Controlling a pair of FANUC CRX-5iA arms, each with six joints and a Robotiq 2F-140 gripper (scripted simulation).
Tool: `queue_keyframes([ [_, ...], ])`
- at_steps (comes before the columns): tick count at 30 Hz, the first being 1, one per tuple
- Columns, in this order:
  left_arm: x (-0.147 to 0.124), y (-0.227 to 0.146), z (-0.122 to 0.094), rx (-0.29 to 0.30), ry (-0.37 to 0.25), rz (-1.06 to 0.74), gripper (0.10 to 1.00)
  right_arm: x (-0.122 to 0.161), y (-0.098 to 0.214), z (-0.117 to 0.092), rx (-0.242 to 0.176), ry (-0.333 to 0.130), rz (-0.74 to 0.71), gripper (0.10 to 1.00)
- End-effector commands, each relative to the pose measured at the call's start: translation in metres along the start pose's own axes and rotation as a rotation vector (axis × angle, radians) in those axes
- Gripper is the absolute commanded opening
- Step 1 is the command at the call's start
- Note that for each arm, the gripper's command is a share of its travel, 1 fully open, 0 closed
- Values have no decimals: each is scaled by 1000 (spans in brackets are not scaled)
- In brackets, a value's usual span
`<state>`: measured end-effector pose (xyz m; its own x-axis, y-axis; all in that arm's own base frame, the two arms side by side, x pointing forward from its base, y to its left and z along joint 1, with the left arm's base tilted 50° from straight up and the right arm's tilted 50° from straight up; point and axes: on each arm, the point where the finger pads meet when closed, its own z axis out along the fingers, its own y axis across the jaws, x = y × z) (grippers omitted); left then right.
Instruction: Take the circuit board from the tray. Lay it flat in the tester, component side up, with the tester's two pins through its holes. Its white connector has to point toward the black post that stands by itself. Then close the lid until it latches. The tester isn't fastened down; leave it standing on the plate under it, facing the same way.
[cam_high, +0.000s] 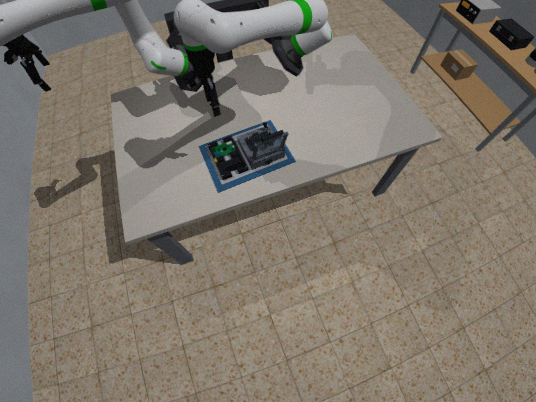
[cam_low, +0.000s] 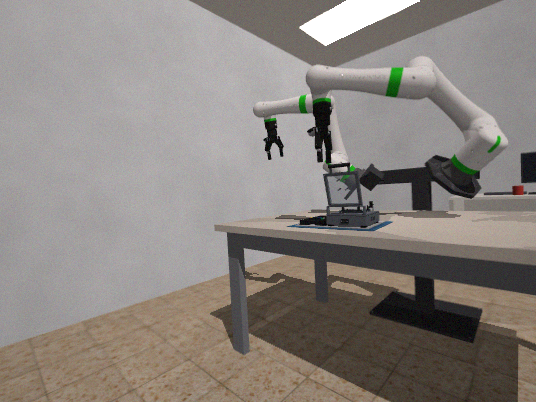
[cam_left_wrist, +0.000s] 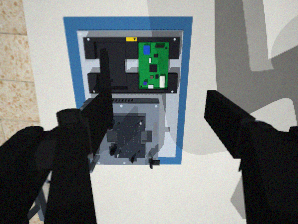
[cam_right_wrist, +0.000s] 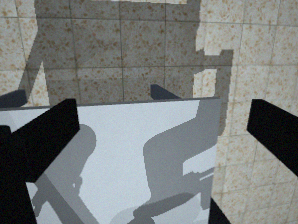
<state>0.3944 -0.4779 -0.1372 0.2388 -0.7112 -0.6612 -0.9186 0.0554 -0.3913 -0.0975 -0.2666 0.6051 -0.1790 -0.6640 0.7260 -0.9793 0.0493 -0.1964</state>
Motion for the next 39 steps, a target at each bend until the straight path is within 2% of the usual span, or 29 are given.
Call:
queue_keyframes([
  [1,0,0,-1,0,2,0,623,0,0,-1,-1,3,0,1000],
  [39,0,0,4,0,2,0,623,0,0,-1,-1,3,0,1000],
])
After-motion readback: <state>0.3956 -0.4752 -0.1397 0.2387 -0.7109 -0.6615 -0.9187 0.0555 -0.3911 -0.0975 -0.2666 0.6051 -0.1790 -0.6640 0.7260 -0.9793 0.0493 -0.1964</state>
